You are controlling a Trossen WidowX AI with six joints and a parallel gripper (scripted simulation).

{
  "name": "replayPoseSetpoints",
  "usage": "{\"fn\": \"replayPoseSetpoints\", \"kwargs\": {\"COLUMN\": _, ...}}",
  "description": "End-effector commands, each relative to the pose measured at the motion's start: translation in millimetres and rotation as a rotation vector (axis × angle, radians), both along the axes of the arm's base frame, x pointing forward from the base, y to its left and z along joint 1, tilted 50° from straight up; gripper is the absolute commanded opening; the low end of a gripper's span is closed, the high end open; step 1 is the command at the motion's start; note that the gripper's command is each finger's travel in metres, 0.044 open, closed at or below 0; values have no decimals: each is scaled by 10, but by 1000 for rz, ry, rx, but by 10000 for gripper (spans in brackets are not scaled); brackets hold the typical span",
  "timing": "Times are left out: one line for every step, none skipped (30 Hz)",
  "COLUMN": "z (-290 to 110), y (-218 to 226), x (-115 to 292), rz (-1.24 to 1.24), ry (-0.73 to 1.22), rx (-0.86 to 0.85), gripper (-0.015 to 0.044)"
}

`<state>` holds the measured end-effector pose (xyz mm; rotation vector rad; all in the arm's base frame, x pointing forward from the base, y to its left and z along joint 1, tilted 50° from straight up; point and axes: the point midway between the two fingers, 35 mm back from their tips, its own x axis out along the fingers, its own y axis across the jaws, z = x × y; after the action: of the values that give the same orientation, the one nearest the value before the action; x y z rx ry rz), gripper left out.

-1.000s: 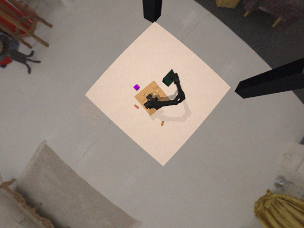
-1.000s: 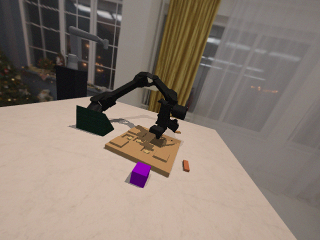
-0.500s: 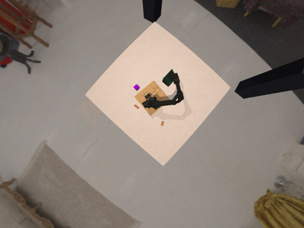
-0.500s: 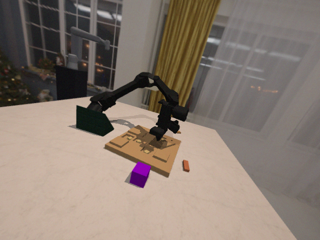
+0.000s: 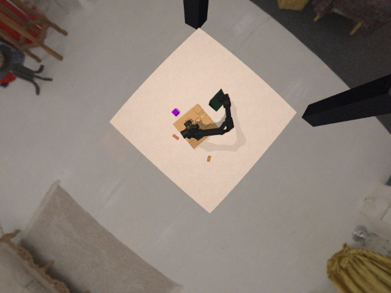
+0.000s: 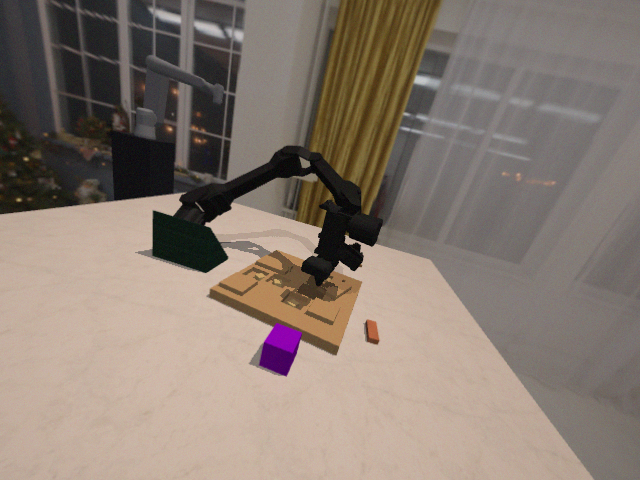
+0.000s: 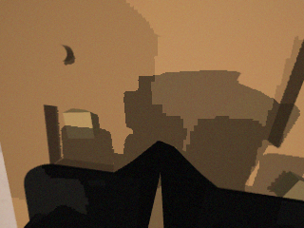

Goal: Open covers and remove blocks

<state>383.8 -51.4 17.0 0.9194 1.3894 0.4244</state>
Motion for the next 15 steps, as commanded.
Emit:
{"fn": "replayPoseSetpoints", "kwargs": {"z": -25, "y": -26, "x": 20, "rz": 4, "ry": 0, "rx": -5, "gripper": 0}}
{"fn": "replayPoseSetpoints", "kwargs": {"z": -29, "y": -31, "x": 25, "rz": 4, "ry": 0, "rx": -5, "gripper": 0}}
{"fn": "replayPoseSetpoints", "kwargs": {"z": -33, "y": -37, "x": 32, "rz": 4, "ry": 0, "rx": -5, "gripper": 0}}
{"fn": "replayPoseSetpoints", "kwargs": {"z": -39, "y": -44, "x": 41, "rz": 4, "ry": -1, "rx": -5, "gripper": 0}}
{"fn": "replayPoseSetpoints", "kwargs": {"z": -44, "y": -52, "x": 50, "rz": 4, "ry": -1, "rx": -5, "gripper": 0}}
{"fn": "replayPoseSetpoints", "kwargs": {"z": -50, "y": -60, "x": 59, "rz": 4, "ry": -1, "rx": -5, "gripper": 0}}
{"fn": "replayPoseSetpoints", "kwargs": {"z": -56, "y": -67, "x": 68, "rz": 4, "ry": -1, "rx": -5, "gripper": 0}}
{"fn": "replayPoseSetpoints", "kwargs": {"z": -62, "y": -75, "x": 77, "rz": 4, "ry": -1, "rx": -5, "gripper": 0}}
{"fn": "replayPoseSetpoints", "kwargs": {"z": -68, "y": -83, "x": 86, "rz": 4, "ry": -1, "rx": -5, "gripper": 0}}
{"fn": "replayPoseSetpoints", "kwargs": {"z": -75, "y": -91, "x": 95, "rz": 4, "ry": -1, "rx": -5, "gripper": 0}}
{"fn": "replayPoseSetpoints", "kwargs": {"z": -81, "y": -98, "x": 104, "rz": 4, "ry": -1, "rx": -5, "gripper": 0}}
{"fn": "replayPoseSetpoints", "kwargs": {"z": -87, "y": -106, "x": 113, "rz": 4, "ry": -1, "rx": -5, "gripper": 0}}
{"fn": "replayPoseSetpoints", "kwargs": {"z": -93, "y": -114, "x": 121, "rz": 4, "ry": -1, "rx": -5, "gripper": 0}}
{"fn": "replayPoseSetpoints", "kwargs": {"z": -99, "y": -121, "x": 130, "rz": 4, "ry": -1, "rx": -5, "gripper": 0}}
{"fn": "replayPoseSetpoints", "kwargs": {"z": -106, "y": -129, "x": 139, "rz": 4, "ry": -1, "rx": -6, "gripper": 0}}
